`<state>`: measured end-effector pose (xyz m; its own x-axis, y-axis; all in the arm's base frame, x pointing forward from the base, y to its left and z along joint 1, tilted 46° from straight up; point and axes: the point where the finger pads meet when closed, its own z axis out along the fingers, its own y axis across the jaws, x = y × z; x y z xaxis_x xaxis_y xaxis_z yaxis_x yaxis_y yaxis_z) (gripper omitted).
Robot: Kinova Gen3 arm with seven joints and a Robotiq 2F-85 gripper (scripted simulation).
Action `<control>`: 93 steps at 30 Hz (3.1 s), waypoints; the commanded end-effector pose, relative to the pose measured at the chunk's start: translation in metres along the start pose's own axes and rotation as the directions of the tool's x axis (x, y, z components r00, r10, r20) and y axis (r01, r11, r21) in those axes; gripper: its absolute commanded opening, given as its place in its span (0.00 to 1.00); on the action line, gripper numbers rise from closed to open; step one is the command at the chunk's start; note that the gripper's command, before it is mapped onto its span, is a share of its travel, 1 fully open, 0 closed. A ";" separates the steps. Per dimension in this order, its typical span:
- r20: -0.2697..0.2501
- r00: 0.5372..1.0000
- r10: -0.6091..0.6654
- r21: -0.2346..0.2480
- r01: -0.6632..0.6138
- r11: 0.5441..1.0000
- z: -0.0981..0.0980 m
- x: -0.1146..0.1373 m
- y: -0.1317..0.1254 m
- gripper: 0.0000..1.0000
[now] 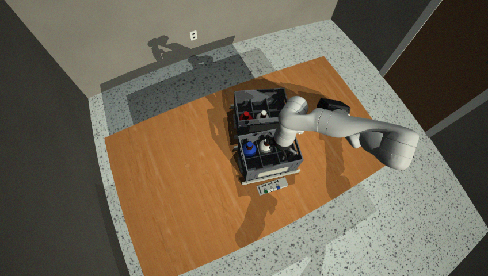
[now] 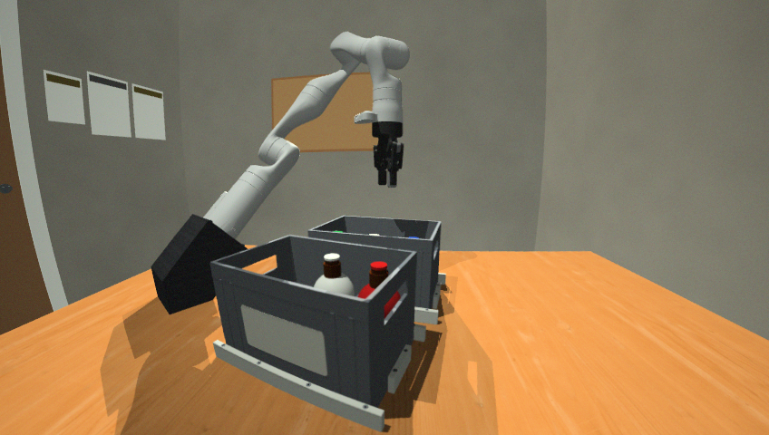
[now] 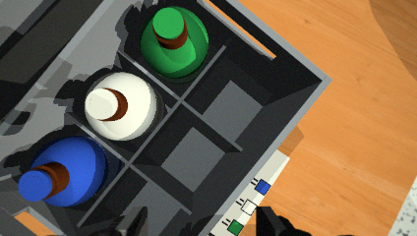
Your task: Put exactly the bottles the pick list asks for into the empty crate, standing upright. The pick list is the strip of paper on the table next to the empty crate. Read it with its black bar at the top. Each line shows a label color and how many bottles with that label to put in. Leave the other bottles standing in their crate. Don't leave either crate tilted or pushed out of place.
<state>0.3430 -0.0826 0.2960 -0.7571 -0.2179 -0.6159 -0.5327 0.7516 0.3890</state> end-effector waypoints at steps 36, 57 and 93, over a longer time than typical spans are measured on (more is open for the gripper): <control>-0.003 1.000 -0.010 0.024 0.010 1.000 -0.054 0.003 0.160 0.67; -0.012 1.000 -0.006 0.024 0.007 1.000 -0.080 0.006 0.247 0.67; -0.004 1.000 -0.002 0.027 0.002 1.000 -0.096 0.005 0.303 0.67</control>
<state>0.1423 0.0834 0.4751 -0.7573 -0.2248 -0.6131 -0.5251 0.7677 0.3672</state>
